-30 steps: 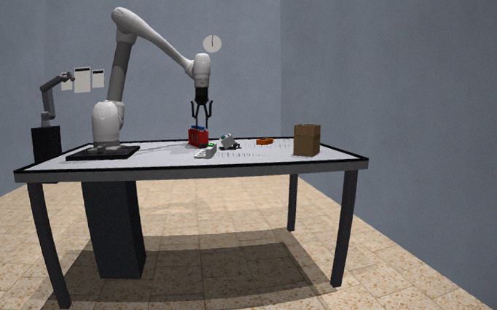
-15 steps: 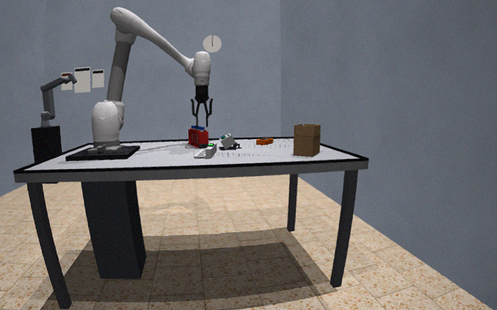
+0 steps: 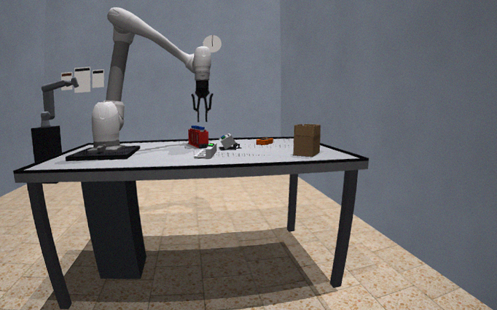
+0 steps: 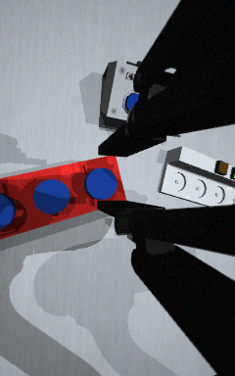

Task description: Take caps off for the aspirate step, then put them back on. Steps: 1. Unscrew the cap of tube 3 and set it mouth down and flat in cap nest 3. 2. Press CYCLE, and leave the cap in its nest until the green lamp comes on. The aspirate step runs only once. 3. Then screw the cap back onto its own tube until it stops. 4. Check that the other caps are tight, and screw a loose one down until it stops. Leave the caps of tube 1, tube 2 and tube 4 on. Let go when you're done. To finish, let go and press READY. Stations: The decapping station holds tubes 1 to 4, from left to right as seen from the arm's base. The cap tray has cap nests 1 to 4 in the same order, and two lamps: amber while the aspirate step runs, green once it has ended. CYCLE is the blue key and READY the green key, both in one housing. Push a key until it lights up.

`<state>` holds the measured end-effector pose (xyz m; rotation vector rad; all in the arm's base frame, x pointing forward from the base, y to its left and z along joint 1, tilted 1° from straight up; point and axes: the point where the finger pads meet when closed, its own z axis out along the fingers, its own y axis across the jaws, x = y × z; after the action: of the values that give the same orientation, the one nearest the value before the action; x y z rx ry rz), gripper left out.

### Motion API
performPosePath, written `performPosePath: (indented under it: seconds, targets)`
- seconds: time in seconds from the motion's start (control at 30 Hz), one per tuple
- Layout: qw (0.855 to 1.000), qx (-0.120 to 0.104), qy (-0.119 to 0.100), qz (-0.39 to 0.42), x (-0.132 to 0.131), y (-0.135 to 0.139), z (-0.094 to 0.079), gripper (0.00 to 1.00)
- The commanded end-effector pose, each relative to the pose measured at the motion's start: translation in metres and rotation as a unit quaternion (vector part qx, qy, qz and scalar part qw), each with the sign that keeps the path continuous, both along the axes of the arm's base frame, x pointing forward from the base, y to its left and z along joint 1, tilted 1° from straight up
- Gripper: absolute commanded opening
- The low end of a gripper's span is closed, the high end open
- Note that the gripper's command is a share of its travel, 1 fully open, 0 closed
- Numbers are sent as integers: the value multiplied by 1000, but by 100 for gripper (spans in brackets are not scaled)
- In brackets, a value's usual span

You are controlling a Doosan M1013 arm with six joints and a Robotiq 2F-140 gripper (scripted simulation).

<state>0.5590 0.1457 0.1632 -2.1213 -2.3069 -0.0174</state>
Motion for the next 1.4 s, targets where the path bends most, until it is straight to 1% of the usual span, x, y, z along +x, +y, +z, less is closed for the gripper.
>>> performPosePath:
  seconds: [0.0, 0.23, 0.37, 0.43, 0.5, 0.57, 0.83, 1.13, 1.2, 1.23, 1.37]
  targets:
    - [999, 0, 3, -32, 5, -5, 3, 10]
    - [1000, 0, 3, -27, 51, -41, 2, 10]
    - [1000, 0, 3, -27, 54, -43, 2, 10]
    - [1000, 0, -1, -28, 68, -51, -7, 10]
    - [1000, 0, -1, -28, 79, -60, -16, 10]
    - [1000, 0, -1, -28, 79, -60, -16, 10]
    - [1000, 0, -1, -28, 123, -94, -52, 10]
    - [1000, 0, -1, -28, 124, -93, -53, 10]
    - [1000, 0, 2, -28, 120, -93, -53, 10]
    - [1000, 0, 2, -28, 120, -93, -59, 10]
    - [1000, 0, 3, -28, 119, -93, -72, 10]
